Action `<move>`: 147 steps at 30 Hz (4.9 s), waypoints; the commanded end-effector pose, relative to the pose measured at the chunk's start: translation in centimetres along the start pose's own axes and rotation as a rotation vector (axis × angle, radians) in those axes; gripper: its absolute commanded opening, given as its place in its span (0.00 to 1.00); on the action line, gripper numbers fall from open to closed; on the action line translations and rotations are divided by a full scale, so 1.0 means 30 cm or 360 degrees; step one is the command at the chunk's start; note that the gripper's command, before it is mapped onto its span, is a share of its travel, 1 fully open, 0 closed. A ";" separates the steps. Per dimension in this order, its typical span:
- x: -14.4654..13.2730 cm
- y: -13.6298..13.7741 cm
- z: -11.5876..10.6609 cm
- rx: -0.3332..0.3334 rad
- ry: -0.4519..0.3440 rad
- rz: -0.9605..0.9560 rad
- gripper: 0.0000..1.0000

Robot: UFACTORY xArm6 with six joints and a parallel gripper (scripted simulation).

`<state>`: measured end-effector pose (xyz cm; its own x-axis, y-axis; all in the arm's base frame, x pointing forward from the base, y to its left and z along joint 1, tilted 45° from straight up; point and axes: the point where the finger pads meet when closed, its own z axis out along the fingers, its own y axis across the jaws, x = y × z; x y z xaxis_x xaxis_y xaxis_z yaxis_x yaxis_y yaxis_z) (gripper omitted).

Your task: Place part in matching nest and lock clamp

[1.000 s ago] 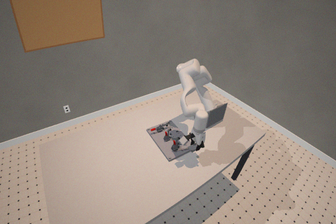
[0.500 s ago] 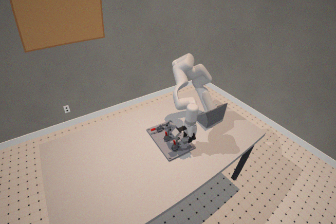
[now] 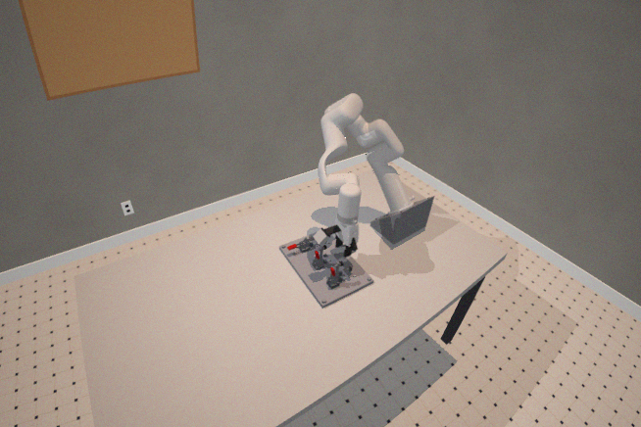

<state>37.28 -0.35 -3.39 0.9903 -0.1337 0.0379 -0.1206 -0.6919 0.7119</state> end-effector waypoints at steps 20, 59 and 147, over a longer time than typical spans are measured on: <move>0.005 0.109 -0.002 0.0009 0.0007 0.0001 0.00; 0.007 0.109 0.038 0.0008 0.0007 0.0001 0.00; 0.016 0.113 0.194 0.0009 0.0007 0.0000 0.00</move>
<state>36.80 -6.90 -5.07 0.9905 -0.1320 0.0385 -0.1202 -0.6947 0.7092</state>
